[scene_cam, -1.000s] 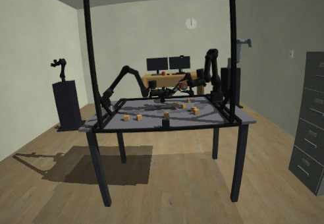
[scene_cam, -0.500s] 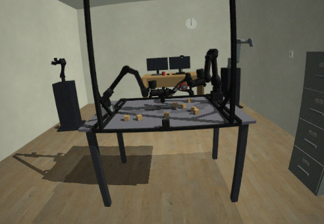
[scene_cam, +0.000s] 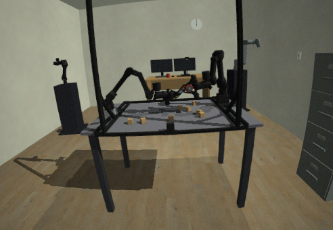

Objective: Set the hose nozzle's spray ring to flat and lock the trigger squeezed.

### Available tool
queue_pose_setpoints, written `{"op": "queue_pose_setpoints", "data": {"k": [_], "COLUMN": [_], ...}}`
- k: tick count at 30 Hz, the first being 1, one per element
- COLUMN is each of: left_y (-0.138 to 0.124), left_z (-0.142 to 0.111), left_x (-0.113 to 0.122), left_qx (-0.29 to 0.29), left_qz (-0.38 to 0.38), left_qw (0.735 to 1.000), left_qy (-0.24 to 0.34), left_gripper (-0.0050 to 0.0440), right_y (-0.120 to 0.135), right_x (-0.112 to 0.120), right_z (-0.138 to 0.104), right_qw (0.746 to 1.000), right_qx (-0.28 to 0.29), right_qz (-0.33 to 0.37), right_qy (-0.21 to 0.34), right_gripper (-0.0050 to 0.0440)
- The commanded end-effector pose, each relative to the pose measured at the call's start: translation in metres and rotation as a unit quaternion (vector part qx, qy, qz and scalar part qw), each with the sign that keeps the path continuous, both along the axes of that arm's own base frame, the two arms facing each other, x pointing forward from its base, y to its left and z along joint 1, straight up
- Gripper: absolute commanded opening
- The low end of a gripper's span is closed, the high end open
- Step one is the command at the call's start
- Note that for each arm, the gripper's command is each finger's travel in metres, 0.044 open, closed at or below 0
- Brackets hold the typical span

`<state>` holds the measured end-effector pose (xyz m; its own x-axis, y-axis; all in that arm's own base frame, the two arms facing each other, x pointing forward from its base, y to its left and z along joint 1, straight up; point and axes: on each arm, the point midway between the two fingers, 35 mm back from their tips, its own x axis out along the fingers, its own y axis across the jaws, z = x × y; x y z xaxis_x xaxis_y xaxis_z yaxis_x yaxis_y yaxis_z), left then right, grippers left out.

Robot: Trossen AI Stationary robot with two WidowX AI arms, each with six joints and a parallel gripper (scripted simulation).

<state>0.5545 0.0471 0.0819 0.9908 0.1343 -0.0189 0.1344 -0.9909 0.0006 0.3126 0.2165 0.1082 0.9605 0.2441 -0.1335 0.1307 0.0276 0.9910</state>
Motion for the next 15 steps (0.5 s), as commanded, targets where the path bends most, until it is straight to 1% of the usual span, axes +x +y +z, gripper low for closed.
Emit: {"op": "queue_pose_setpoints", "data": {"k": [1,4,5,9,11,15], "left_y": [0.0010,0.0010,0.0010,0.0010,0.0010,0.0010], "left_z": [0.0074,0.0074,0.0074,0.0074,0.0074,0.0074], "left_x": [0.0018,0.0018,0.0018,0.0018,0.0018,0.0018], "left_qx": [0.002,0.002,0.002,0.002,0.002,0.002], "left_qz": [0.003,0.003,0.003,0.003,0.003,0.003], "left_qw": [1.000,1.000,1.000,1.000,1.000,1.000], "left_qy": [-0.009,-0.009,-0.009,-0.009,-0.009,-0.009], "left_gripper": [0.0000,0.0000,0.0000,0.0000,0.0000,0.0000], "right_y": [-0.0002,-0.0005,-0.0005,-0.0005,-0.0005,-0.0008], "right_x": [0.0011,0.0010,0.0010,0.0010,0.0010,0.0008], "right_z": [-0.0003,-0.0001,-0.0002,-0.0016,-0.0016,-0.0038], "right_qw": [1.000,1.000,1.000,1.000,1.000,0.998], "right_qx": [0.003,0.001,0.000,-0.007,-0.007,-0.017], "right_qz": [0.001,0.002,0.002,0.002,0.002,0.001], "right_qy": [-0.016,-0.010,-0.007,0.022,0.022,0.060], "right_gripper": [0.0088,0.0016,0.0000,0.0000,0.0000,0.0000]}}
